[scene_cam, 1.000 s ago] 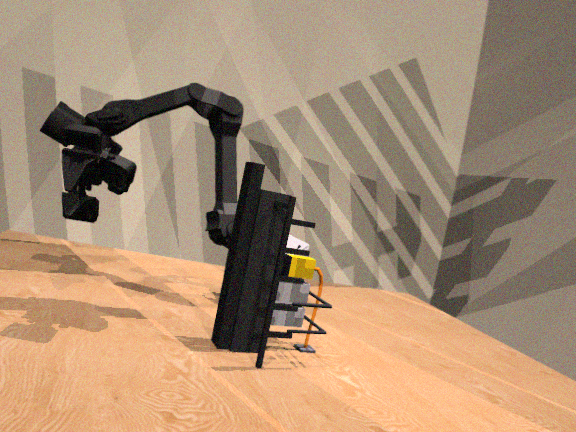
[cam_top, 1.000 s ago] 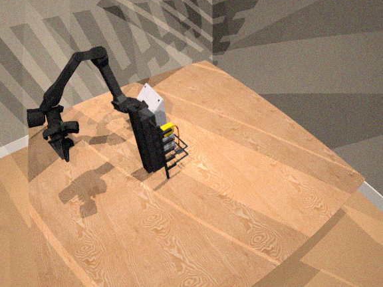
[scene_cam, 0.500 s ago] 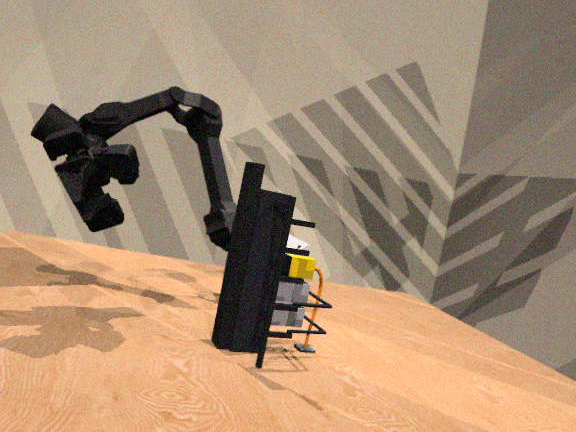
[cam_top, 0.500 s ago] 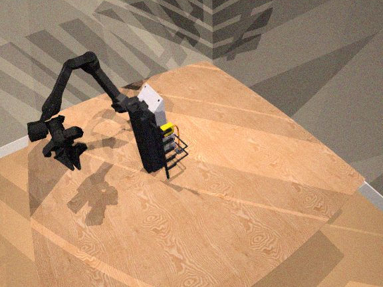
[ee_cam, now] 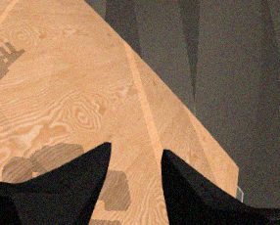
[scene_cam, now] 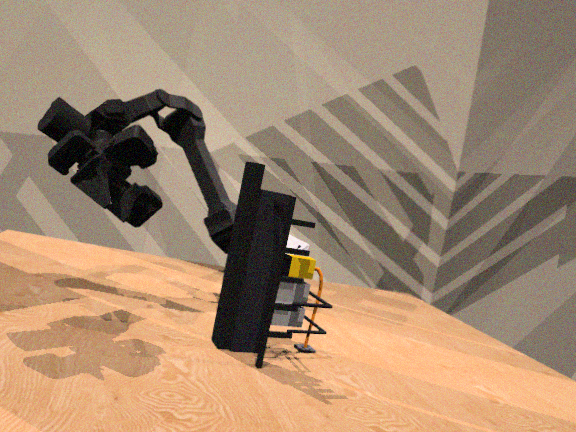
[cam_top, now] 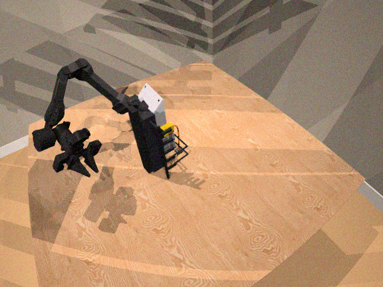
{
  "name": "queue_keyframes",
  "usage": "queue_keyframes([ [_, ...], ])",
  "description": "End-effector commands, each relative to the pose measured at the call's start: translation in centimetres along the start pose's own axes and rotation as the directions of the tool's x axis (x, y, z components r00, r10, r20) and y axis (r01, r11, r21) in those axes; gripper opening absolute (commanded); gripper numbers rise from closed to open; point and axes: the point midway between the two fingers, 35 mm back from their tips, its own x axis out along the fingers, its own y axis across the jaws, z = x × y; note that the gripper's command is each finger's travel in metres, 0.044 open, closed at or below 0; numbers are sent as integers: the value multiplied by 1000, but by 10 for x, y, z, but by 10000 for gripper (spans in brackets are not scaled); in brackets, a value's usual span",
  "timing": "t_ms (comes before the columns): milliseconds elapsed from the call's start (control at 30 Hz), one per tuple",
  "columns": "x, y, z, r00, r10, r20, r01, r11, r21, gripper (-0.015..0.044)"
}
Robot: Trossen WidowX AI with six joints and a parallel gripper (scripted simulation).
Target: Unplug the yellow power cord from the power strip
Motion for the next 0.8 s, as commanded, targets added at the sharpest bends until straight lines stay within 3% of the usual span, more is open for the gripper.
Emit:
queue_keyframes([
  [0,16,1,16,999,30,25,-32,995,96,160],
  [767,89,35,152,962,218,164,-273,782,560,160],
])
